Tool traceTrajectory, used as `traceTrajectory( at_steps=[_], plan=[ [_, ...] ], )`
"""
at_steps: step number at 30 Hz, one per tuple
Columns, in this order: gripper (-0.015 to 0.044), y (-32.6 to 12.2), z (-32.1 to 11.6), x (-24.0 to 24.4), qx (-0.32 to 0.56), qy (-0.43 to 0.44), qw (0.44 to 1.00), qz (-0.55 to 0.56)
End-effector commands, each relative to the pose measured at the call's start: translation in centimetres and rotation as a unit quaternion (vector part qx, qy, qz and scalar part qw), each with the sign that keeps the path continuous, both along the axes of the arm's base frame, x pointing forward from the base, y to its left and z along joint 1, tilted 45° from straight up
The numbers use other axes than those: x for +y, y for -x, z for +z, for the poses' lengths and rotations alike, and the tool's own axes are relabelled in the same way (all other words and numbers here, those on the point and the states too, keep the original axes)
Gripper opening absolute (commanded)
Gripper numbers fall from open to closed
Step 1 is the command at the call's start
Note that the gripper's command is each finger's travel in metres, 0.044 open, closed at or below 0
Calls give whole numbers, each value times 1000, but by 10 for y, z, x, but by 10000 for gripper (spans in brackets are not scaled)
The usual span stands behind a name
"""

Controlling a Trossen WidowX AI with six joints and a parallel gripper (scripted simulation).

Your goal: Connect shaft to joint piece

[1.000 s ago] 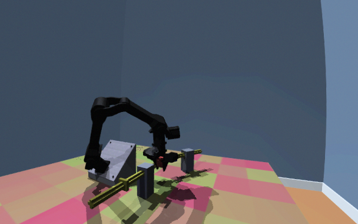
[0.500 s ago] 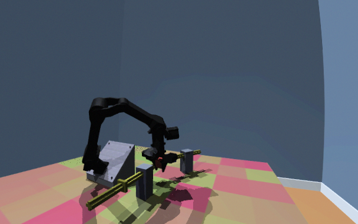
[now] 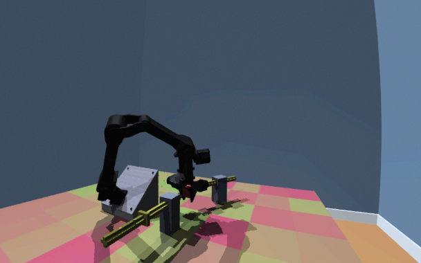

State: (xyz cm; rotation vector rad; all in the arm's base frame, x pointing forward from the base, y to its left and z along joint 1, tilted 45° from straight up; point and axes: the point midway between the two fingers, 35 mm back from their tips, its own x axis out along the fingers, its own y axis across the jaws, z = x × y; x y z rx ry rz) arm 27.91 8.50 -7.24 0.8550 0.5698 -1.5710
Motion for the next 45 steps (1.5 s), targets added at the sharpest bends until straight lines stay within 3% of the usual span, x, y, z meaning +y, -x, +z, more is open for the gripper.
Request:
traceTrajectory(
  at_steps=[1, 25, 27, 32, 38, 45],
  plan=[
    [182, 0, -1, -1, 2, 1, 1000, 2],
    [182, 0, -1, -1, 2, 1, 1000, 2],
    [147, 0, 0, 0, 0, 0, 1000, 0],
    [147, 0, 0, 0, 0, 0, 1000, 0],
    [0, 0, 0, 0, 0, 0, 1000, 0],
    [0, -1, 1, 0, 6, 9, 1000, 3]
  ],
)
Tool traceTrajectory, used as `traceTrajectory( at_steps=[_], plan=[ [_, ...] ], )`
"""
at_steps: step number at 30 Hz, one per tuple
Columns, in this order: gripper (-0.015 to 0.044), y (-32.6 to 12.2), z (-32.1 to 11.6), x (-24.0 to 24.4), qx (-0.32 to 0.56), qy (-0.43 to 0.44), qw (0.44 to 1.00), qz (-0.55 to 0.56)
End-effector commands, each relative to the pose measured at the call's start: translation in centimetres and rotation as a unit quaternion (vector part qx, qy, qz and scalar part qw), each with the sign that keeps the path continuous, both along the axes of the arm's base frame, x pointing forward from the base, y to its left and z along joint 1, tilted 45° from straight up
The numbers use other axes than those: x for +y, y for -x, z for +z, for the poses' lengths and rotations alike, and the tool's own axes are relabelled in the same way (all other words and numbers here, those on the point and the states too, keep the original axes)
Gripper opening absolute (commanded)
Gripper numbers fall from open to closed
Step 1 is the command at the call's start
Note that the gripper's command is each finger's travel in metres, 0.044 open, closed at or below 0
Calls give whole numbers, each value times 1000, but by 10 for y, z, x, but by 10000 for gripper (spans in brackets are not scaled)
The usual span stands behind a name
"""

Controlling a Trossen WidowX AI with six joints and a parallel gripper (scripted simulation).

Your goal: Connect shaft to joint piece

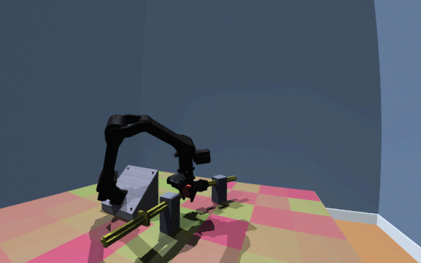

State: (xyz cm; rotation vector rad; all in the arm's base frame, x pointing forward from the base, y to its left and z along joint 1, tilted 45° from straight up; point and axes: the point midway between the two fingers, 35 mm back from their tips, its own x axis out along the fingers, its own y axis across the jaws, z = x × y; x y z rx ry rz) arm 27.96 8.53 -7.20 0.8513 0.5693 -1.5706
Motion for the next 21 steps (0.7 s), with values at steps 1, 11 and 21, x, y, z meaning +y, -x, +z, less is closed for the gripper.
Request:
traceTrajectory(
  at_steps=[1, 11, 21],
  plan=[
    [0, 0, 1, 0, 8, 14, 1000, 5],
    [0, -6, 8, 5, 53, 90, 994, 37],
    [0, -6, 9, 5, 54, 92, 994, 38]
  ],
)
